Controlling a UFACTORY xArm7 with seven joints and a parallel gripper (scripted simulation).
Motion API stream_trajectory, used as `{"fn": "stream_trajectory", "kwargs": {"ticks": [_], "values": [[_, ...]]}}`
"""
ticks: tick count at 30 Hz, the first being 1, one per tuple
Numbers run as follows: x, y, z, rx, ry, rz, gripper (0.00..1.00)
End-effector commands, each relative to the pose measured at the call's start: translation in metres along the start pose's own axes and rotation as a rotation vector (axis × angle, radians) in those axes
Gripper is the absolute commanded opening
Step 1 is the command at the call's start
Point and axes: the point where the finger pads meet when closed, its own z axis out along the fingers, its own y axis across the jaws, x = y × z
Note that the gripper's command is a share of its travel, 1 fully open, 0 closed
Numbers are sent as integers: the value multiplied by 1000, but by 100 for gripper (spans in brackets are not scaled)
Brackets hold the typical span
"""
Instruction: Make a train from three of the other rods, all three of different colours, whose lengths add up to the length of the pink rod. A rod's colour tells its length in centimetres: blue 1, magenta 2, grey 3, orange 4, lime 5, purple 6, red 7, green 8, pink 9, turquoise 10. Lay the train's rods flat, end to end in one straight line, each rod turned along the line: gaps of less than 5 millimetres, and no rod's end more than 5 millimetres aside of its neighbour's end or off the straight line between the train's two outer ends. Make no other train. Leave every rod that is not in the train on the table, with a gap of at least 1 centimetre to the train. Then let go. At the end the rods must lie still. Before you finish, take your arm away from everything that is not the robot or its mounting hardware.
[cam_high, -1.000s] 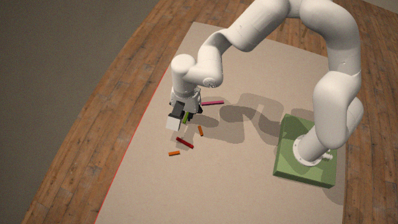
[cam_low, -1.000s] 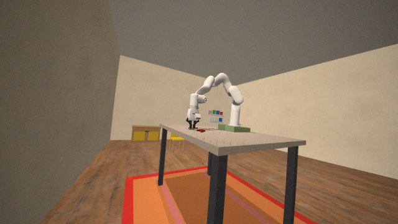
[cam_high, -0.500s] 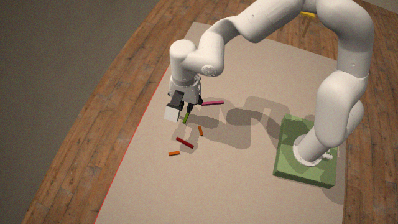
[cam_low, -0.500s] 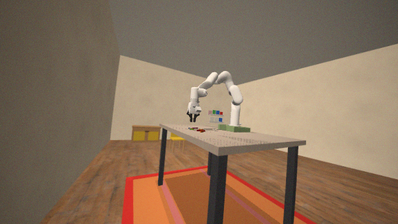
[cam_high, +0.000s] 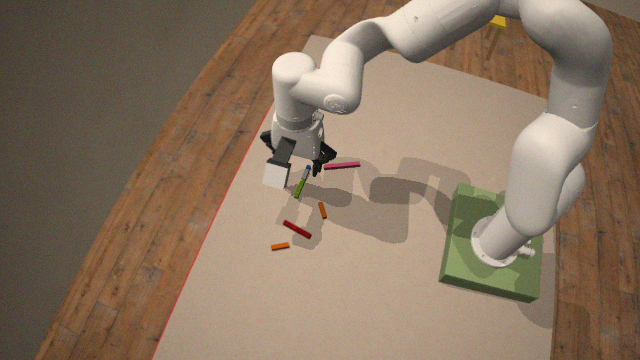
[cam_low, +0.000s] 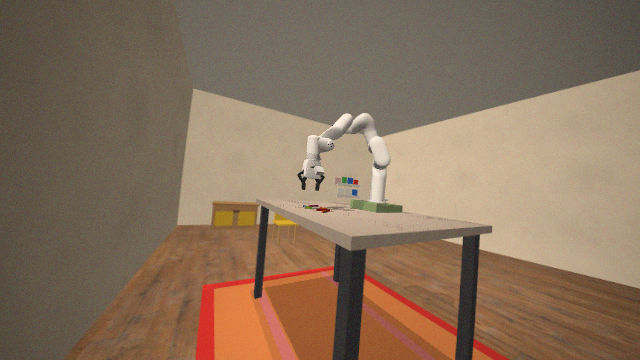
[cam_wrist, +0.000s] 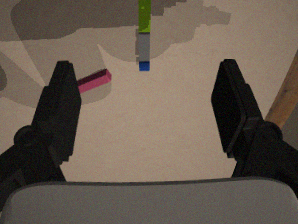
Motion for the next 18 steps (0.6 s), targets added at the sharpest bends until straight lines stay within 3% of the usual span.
{"fn": "stream_trajectory", "kwargs": {"ticks": [1,18], "values": [[0,2,-2,-5,-1,0,100],[0,2,-4,-5,-1,0,100]]}}
